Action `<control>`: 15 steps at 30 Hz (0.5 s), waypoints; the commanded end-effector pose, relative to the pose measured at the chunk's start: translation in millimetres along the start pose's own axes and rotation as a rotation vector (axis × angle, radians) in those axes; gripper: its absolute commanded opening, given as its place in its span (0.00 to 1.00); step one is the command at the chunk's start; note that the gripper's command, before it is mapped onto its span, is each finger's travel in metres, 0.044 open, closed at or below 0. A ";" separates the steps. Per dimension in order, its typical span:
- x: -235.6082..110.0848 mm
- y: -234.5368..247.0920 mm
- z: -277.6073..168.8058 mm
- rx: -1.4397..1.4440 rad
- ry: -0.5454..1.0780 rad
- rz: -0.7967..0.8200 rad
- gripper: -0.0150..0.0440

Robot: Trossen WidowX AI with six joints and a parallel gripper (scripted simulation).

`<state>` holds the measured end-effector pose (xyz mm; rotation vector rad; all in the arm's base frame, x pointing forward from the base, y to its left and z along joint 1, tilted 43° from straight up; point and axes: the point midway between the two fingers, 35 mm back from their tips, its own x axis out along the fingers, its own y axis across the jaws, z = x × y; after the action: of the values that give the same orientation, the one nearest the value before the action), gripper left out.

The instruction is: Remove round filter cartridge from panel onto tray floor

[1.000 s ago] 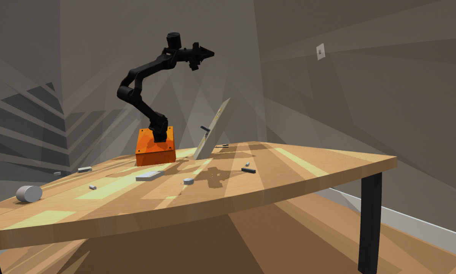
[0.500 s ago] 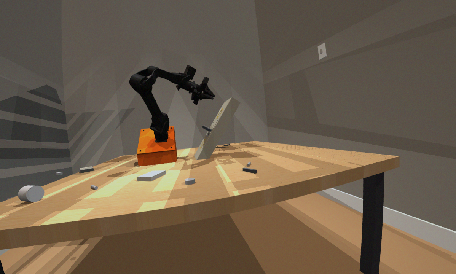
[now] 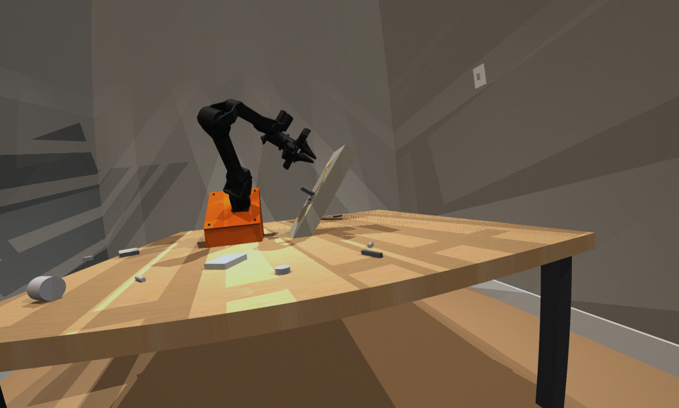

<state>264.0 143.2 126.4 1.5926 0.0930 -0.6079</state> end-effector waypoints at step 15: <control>16.0 -4.0 1.7 -0.007 -0.012 -0.006 0.41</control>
<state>272.0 140.0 122.4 1.5956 0.0815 -0.6127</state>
